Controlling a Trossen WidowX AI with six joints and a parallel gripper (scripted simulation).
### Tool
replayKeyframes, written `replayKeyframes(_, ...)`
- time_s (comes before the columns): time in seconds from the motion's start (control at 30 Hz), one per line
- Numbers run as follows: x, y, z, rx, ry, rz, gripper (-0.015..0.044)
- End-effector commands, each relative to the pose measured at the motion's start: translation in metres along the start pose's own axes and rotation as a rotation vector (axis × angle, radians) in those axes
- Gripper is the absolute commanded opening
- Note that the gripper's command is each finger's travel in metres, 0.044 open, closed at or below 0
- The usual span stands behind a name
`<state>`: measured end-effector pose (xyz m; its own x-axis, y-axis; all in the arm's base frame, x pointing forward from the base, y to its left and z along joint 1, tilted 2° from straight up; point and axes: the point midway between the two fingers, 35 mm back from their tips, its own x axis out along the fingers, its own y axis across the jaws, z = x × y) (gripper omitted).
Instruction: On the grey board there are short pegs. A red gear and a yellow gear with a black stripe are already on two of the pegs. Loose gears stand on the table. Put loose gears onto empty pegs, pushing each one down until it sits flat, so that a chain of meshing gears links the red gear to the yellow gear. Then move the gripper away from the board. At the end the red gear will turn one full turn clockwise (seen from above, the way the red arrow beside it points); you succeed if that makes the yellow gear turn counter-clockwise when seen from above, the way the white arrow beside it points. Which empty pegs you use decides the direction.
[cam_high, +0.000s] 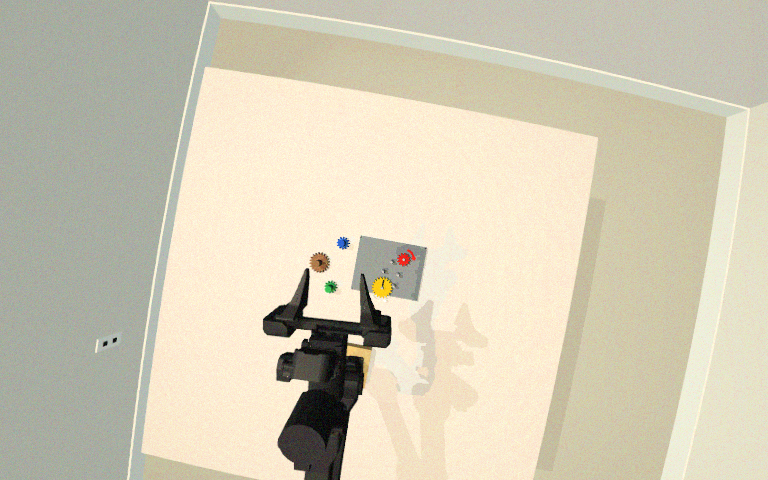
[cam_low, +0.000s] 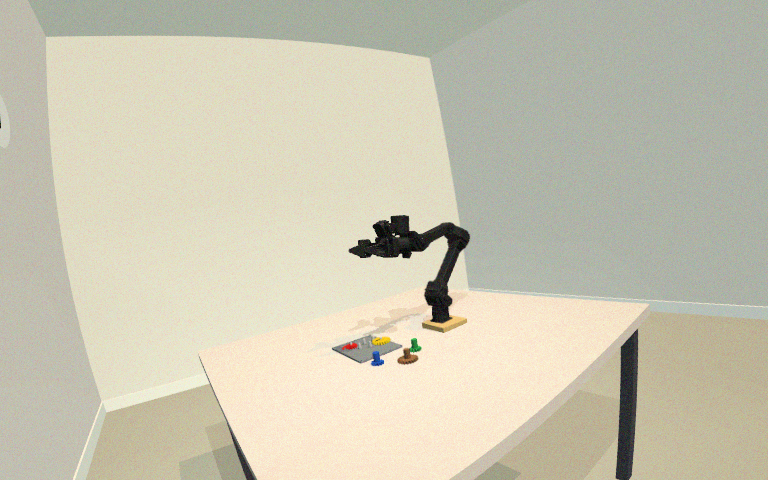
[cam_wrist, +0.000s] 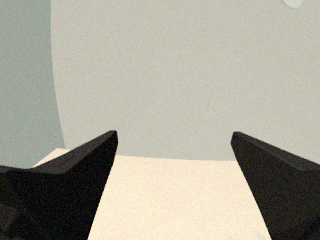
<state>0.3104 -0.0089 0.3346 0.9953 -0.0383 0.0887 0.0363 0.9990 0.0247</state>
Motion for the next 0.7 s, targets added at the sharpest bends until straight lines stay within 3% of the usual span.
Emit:
replayKeyframes(0.0,0.002,0.000,-0.001,0.011,0.011,0.001,0.0426)
replayKeyframes(0.17,0.038,0.009,-0.043,0.292,0.294,-0.019,0.0440)
replayKeyframes(0.33,0.064,0.020,-0.098,0.599,0.617,-0.148,0.0440)
replayKeyframes(0.5,0.073,0.032,-0.154,0.864,0.908,-0.392,0.0440)
replayKeyframes(0.67,0.068,0.042,-0.206,1.062,1.139,-0.749,0.0440)
